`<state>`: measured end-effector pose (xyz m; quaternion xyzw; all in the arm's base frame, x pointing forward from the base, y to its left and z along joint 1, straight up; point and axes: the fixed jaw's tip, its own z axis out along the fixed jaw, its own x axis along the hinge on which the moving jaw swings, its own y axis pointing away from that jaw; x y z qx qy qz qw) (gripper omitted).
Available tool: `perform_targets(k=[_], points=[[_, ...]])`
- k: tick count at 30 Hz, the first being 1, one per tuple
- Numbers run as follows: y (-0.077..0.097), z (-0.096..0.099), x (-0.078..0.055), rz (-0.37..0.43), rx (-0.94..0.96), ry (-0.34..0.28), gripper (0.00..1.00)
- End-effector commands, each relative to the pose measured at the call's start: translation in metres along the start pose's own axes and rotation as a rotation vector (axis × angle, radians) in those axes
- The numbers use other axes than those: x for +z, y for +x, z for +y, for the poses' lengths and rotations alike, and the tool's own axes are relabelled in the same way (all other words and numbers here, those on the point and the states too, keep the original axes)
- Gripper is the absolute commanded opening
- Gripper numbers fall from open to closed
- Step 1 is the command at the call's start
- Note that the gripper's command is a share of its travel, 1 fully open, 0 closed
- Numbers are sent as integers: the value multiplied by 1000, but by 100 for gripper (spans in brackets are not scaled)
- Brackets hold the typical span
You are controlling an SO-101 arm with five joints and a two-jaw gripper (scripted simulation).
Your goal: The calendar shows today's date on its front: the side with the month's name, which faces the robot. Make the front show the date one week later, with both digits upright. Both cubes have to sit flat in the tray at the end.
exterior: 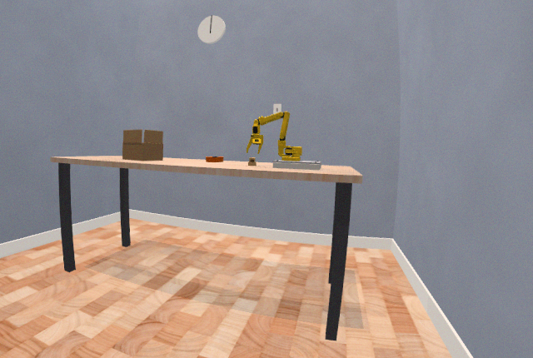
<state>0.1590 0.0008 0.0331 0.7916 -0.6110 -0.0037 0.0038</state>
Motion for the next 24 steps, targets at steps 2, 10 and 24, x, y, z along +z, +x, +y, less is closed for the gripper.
perform_targets(k=[2, 10, 24], points=[[1, -1, 4, -2, 17, 0, 35], [1, -2, 13, -2, 17, 0, 35], [1, -1, 31, -2, 17, 0, 35]])
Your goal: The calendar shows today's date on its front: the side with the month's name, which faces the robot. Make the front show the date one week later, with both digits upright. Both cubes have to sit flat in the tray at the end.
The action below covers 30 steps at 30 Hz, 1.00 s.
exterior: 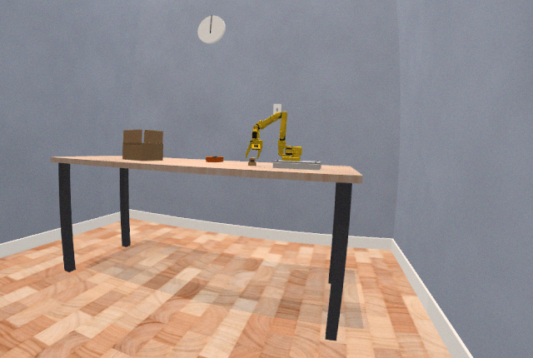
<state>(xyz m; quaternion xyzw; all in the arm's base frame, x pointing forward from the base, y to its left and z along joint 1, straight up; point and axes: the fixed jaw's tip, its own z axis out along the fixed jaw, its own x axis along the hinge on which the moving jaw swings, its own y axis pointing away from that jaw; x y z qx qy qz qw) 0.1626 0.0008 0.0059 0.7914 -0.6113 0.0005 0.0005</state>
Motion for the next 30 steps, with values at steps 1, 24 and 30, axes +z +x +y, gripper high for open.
perform_targets(k=[1, 24, 30], points=[[0, 2, 6, -4, 17, -11, 35], [0, 3, 12, -4, 17, -11, 35], [0, 2, 12, -4, 17, -11, 33]])
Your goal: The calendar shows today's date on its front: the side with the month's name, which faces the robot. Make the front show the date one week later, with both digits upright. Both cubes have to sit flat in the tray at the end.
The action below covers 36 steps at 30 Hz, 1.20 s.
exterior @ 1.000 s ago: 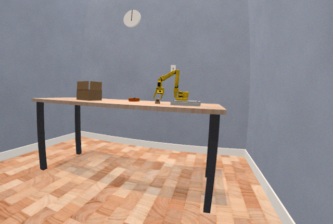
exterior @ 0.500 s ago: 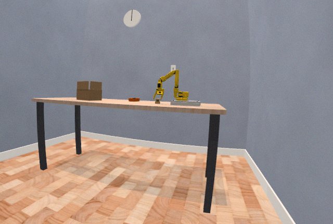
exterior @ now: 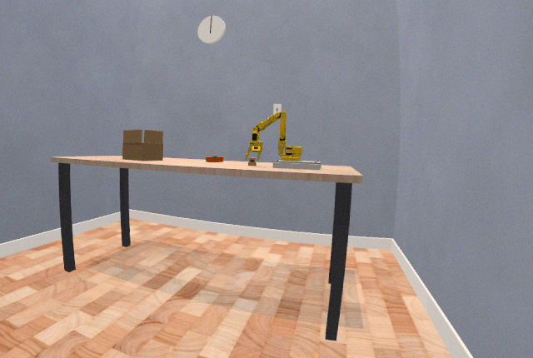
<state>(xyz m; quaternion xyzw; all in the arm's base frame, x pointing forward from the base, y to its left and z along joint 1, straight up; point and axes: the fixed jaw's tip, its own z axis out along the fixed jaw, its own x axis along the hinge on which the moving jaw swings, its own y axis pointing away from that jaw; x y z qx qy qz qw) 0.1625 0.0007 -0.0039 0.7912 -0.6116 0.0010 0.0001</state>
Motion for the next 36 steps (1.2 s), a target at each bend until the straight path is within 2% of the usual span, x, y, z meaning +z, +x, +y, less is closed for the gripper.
perform_targets(k=[1, 19, 36], points=[[0, 1, 3, -4, 16, -12, 32], [0, -5, 3, -4, 16, -12, 23], [0, -8, 3, -4, 16, -12, 20]])
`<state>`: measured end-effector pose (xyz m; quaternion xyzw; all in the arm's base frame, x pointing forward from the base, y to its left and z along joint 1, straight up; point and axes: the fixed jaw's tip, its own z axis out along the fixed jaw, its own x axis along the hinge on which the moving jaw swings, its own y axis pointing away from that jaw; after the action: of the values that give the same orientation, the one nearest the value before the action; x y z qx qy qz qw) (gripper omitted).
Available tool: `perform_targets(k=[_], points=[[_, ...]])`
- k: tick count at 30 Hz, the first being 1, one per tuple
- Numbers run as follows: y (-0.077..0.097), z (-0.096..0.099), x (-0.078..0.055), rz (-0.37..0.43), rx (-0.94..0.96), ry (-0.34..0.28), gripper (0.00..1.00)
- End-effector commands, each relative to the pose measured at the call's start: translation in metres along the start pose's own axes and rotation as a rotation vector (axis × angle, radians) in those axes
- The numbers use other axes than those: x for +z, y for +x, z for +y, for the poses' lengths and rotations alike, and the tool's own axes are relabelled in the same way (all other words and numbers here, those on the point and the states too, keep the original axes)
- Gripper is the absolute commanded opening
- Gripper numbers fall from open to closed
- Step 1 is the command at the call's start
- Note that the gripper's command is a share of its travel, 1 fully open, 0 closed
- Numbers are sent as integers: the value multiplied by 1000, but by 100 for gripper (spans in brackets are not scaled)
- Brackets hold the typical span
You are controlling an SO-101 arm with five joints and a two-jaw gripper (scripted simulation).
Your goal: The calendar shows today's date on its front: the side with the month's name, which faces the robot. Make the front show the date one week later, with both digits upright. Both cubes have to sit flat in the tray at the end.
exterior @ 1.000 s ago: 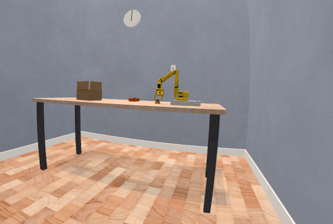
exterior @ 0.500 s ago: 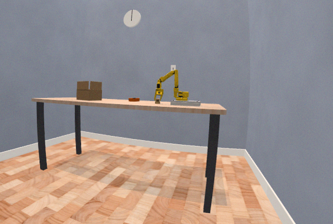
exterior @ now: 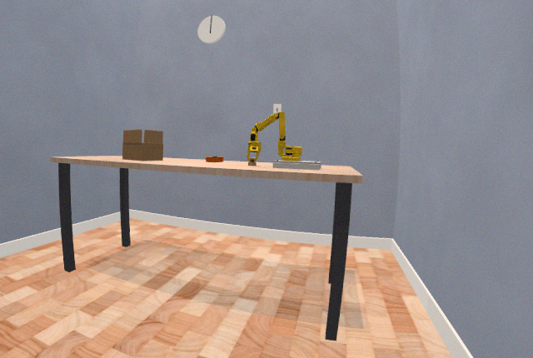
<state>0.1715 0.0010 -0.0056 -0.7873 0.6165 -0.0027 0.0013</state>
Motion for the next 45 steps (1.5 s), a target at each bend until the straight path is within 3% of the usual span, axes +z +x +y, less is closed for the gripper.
perform_targets(k=[1, 9, 28, 45], points=[[-2, 1, 1, -5, 3, -16, 20], [-2, 1, 1, -5, 3, -16, 18], [-2, 1, 1, -5, 3, -16, 1], [-2, 1, -1, -5, 3, -16, 0]])
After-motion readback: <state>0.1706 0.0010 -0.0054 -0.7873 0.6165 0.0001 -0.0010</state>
